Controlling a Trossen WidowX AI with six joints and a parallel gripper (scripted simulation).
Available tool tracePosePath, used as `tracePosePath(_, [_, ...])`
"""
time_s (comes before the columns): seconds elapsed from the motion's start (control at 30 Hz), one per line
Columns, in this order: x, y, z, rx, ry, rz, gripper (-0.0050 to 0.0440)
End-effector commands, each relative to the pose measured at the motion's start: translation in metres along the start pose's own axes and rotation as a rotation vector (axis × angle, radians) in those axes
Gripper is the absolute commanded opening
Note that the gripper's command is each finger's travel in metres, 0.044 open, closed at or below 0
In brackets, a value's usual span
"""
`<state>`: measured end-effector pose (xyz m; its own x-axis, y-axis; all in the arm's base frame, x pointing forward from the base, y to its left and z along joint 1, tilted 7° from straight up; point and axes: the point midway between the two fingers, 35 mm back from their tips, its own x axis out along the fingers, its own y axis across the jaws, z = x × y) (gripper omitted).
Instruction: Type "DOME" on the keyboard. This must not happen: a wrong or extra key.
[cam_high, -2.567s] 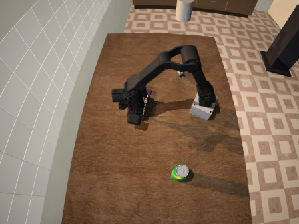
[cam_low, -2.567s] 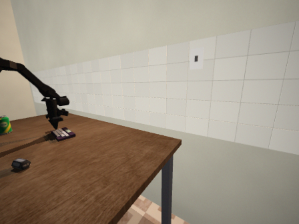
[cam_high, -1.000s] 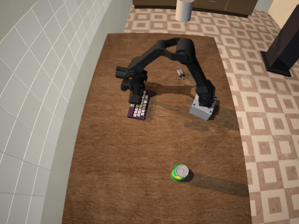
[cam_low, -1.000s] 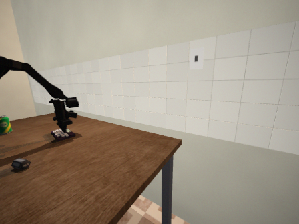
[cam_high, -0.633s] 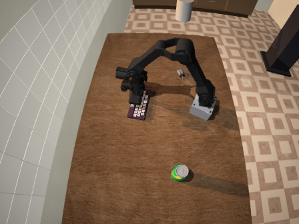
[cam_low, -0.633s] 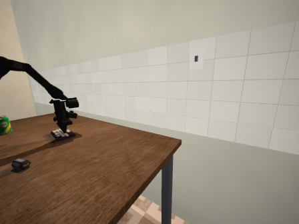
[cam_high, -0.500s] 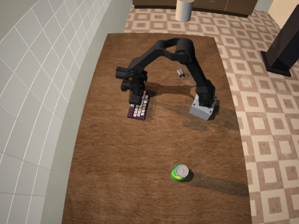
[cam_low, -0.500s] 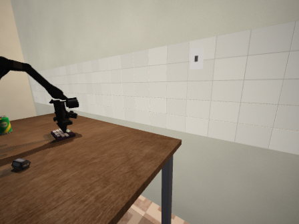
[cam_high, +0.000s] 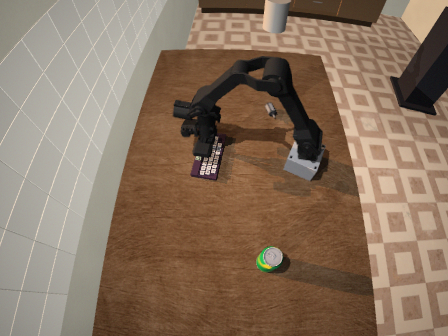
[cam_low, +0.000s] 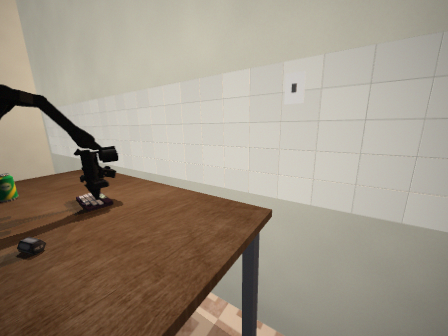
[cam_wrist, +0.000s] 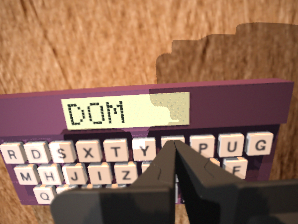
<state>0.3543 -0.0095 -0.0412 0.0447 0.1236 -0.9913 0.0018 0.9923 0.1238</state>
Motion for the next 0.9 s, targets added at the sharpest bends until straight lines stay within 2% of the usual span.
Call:
tracePosePath(0.0, [-0.0030, 0.0006, 0.0033, -0.002, -0.015, -0.002, -0.0050])
tracePosePath(0.87, [0.0002, 0.0006, 0.0034, -0.002, -0.015, -0.002, -0.0050])
